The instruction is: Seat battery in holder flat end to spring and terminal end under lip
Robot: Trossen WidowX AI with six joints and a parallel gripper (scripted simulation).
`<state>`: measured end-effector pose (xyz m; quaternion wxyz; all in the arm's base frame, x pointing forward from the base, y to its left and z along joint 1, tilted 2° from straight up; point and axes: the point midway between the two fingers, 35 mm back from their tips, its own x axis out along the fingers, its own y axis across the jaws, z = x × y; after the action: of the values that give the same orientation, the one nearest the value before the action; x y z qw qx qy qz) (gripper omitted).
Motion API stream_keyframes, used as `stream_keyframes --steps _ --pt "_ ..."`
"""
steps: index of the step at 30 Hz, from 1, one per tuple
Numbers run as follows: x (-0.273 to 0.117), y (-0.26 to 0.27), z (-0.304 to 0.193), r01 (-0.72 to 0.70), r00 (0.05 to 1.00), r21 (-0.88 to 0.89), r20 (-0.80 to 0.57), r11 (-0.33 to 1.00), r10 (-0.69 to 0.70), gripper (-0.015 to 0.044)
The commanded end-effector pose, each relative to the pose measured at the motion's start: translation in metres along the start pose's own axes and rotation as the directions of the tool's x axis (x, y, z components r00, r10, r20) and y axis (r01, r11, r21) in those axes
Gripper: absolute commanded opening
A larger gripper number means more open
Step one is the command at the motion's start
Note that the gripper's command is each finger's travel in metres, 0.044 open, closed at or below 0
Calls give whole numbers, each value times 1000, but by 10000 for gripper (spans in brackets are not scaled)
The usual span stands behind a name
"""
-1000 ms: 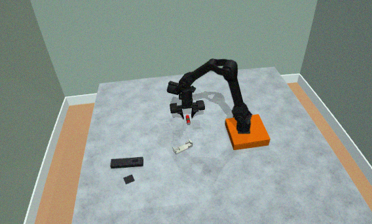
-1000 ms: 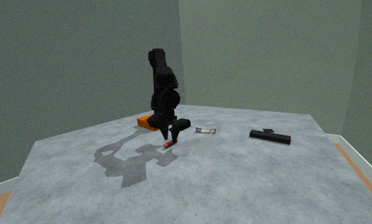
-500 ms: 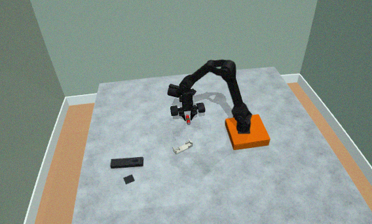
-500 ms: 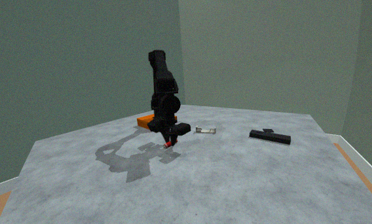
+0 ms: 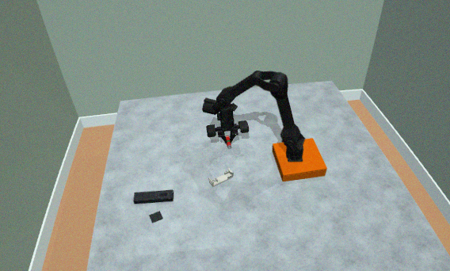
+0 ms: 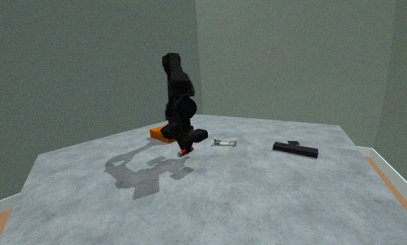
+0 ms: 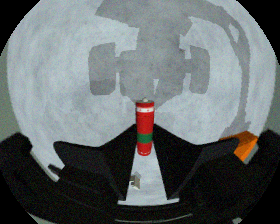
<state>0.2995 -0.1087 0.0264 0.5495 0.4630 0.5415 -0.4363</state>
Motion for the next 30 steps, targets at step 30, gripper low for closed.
stream_keyframes --steps 30 --pt "-46 54 -129 -13 1000 696 -2 718 20 59"
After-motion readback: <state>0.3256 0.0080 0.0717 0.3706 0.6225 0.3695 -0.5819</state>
